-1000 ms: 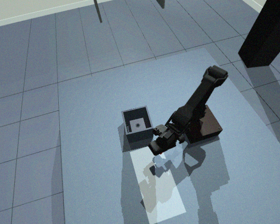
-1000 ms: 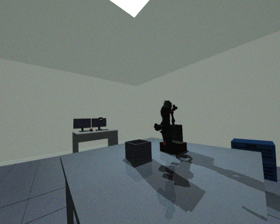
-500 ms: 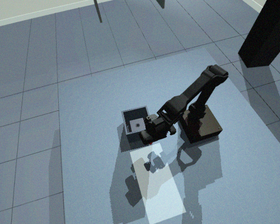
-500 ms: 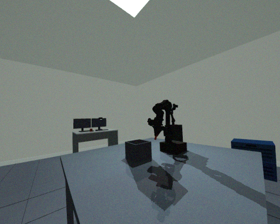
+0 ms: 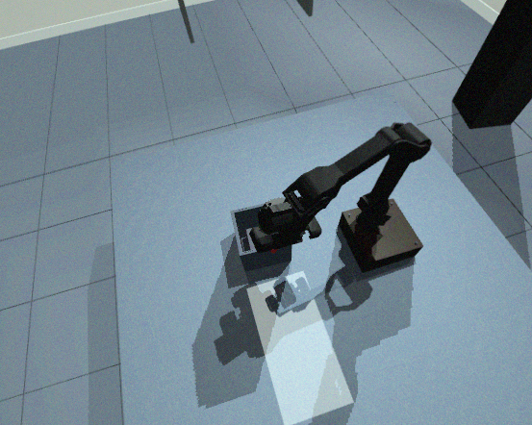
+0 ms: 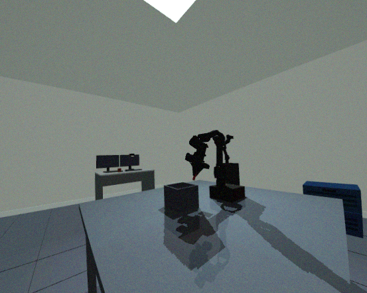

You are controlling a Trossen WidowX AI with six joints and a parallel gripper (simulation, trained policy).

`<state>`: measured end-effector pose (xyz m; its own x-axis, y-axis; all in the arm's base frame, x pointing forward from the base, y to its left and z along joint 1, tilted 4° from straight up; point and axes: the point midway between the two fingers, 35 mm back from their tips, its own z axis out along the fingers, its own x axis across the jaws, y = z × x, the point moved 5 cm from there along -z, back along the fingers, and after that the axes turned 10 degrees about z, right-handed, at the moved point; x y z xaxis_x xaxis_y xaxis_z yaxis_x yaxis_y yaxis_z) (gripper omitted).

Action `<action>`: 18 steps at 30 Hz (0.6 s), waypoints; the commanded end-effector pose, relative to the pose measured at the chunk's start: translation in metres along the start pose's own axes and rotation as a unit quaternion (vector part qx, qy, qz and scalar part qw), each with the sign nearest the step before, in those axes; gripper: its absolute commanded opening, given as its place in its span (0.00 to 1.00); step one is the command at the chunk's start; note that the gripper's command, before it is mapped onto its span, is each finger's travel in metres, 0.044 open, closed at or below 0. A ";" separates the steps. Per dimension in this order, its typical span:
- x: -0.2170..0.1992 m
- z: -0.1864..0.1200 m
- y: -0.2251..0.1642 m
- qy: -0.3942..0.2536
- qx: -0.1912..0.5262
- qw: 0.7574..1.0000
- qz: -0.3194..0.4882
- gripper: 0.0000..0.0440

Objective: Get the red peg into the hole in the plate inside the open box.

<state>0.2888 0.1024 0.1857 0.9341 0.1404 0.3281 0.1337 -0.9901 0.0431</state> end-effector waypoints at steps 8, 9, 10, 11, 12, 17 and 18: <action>0.009 0.012 0.030 -0.032 -0.019 0.999 0.004 0.00; 0.009 0.013 0.033 -0.035 -0.020 0.999 0.004 0.00; 0.010 0.014 0.036 -0.038 -0.021 0.999 0.004 0.00; 0.010 0.015 0.039 -0.041 -0.021 0.999 0.004 0.00; 0.011 0.017 0.041 -0.044 -0.022 0.999 0.005 0.00; 0.013 0.024 0.054 -0.059 -0.024 0.998 0.005 0.00; 0.014 0.025 0.057 -0.063 -0.024 0.998 0.005 0.00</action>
<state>0.3145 0.0512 0.1724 0.9662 0.1229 0.2267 0.1053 -0.9905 0.0883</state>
